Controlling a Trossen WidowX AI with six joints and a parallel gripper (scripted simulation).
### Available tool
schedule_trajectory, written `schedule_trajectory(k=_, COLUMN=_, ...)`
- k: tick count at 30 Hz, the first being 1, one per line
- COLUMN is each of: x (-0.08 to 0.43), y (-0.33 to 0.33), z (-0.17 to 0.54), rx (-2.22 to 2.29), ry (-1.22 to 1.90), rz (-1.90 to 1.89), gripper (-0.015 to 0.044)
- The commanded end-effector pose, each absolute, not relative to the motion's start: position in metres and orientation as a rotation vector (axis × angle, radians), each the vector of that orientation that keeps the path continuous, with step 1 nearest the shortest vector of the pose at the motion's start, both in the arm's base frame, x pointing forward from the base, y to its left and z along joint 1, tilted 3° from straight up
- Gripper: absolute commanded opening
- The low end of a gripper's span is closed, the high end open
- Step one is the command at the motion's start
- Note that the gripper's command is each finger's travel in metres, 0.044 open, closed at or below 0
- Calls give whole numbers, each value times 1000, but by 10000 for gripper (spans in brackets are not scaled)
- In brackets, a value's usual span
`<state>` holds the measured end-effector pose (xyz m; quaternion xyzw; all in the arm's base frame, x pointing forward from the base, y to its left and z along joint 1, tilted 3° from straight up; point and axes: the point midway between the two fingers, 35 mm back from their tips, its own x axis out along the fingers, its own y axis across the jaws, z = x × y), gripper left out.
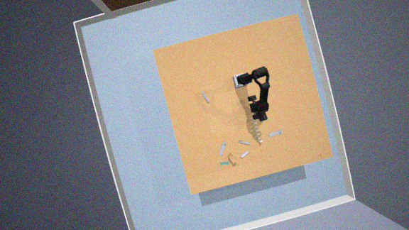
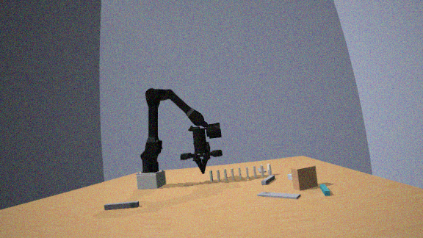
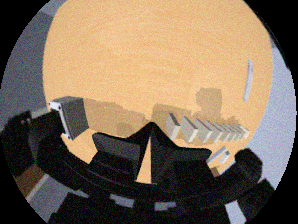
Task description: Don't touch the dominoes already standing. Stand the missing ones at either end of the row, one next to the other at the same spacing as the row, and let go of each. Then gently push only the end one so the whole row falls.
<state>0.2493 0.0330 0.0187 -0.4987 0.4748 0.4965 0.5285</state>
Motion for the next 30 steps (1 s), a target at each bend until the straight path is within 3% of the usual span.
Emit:
schedule_trajectory(k=1, x=247, y=33, z=-2, rx=-1188, ry=1139, rz=1183, gripper=0)
schedule_trajectory(k=30, x=285, y=28, z=8, rx=-1196, ry=1121, rz=1138, gripper=0)
